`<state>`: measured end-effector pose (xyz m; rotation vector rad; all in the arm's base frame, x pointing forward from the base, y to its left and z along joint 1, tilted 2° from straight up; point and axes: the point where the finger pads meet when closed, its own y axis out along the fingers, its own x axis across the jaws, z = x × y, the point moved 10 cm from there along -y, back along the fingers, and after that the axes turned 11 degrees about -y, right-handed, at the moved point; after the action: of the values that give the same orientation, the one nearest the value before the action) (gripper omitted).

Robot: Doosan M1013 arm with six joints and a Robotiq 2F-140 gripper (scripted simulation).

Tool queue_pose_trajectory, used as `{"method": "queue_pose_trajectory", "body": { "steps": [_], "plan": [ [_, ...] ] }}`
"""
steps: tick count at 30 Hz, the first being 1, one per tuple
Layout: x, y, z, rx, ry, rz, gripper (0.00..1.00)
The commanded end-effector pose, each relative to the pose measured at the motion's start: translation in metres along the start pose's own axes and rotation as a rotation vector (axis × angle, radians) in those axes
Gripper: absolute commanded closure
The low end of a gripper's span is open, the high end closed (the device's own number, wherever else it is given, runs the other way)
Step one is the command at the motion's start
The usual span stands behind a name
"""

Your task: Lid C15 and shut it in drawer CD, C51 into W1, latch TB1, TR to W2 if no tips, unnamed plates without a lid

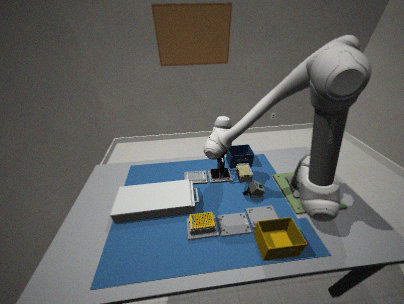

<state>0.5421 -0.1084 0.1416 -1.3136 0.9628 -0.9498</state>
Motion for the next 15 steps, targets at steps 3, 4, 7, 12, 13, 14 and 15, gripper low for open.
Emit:
{"method": "queue_pose_trajectory", "body": {
  "steps": [3,4,7,12,13,14,15],
  "plan": [
    [0.0,-0.004,0.0,0.0,0.0,0.0,1.0],
    [0.0,-0.005,0.0,0.0,0.0,0.0,1.0],
    [0.0,-0.009,0.0,0.0,0.0,0.0,1.0],
    [0.0,-0.016,0.0,0.0,0.0,0.0,1.0],
    [0.0,-0.017,0.0,0.0,0.0,0.0,1.0],
    [0.0,-0.019,0.0,0.0,0.0,0.0,1.0],
    [0.0,-0.02,0.0,0.0,0.0,0.0,1.0]
  ]
}}
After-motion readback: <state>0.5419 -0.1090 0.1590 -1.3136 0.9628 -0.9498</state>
